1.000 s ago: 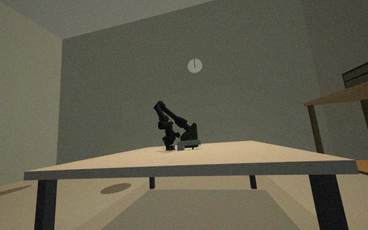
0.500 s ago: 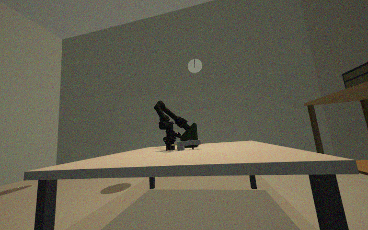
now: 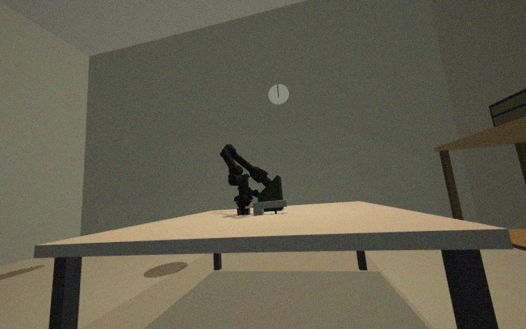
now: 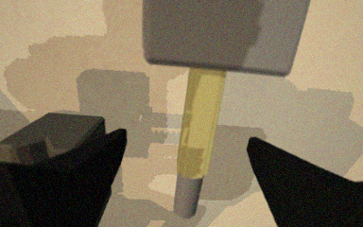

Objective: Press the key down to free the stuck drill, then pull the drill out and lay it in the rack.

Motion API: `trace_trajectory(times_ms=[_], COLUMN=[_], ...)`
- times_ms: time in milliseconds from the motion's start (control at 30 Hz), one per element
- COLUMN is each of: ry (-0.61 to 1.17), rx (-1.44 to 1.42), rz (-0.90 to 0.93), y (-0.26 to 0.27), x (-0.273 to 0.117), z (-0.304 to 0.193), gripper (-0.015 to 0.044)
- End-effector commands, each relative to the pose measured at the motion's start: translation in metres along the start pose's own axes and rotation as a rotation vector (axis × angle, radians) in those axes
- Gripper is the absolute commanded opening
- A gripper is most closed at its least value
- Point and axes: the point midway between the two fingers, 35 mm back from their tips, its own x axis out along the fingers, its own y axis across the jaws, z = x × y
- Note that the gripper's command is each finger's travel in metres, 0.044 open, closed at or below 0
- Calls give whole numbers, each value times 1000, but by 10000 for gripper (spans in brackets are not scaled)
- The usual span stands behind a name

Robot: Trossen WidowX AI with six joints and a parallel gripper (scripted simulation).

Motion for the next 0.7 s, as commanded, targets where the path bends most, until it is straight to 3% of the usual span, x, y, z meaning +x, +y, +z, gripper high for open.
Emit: trace_trajectory(times_ms=[0, 333, 667], ry=[0, 0, -3], rx=[0, 0, 1], rz=[-1, -1, 1], y=[0, 0, 1], x=[0, 0, -2], z=[0, 0, 0], gripper=[309, 46, 0])
